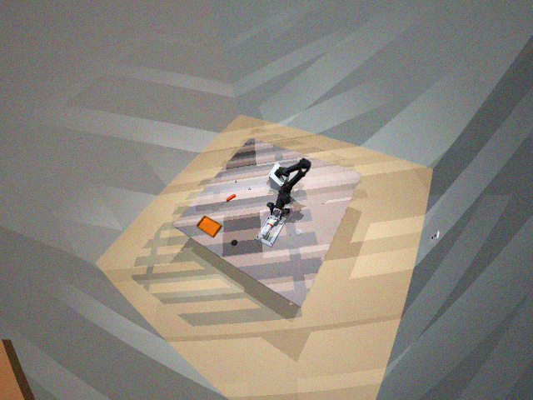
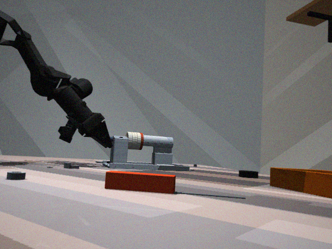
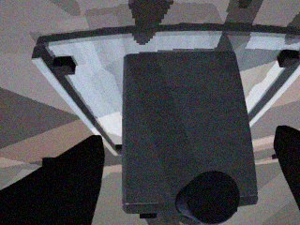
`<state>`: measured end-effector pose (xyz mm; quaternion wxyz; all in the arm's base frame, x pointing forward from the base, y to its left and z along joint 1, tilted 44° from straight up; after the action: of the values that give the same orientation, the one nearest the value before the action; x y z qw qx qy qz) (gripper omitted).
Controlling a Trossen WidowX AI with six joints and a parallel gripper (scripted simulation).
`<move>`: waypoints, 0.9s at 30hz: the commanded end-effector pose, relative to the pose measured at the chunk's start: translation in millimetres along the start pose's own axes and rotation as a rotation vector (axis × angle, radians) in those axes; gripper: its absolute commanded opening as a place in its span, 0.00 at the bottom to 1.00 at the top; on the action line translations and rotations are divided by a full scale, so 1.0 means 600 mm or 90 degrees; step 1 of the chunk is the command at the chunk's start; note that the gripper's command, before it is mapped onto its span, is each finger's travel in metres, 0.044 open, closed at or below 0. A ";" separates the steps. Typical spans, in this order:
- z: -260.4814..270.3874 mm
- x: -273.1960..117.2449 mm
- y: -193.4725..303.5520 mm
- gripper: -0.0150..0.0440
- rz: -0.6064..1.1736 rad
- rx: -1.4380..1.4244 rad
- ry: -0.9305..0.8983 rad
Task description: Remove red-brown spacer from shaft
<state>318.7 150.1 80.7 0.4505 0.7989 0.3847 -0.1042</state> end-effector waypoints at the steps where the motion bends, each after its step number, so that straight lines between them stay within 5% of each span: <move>1: 0.000 0.000 0.000 0.73 0.000 0.000 0.000; 10: 0.000 0.000 0.000 0.33 0.000 0.000 0.000; 27: -0.002 -0.009 -0.009 0.25 0.003 0.002 -0.001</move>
<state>315.2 150.0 80.1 0.4518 0.7999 0.3808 -0.1047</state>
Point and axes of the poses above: the point midway between the two fingers, 35 mm back from their tips, its own x axis out along the fingers, its own z axis across the jaws, y = z × x, the point moved 3 cm from there along -x, back along the fingers, and after that the axes turned 13 degrees about -x, right-handed, at the moved point
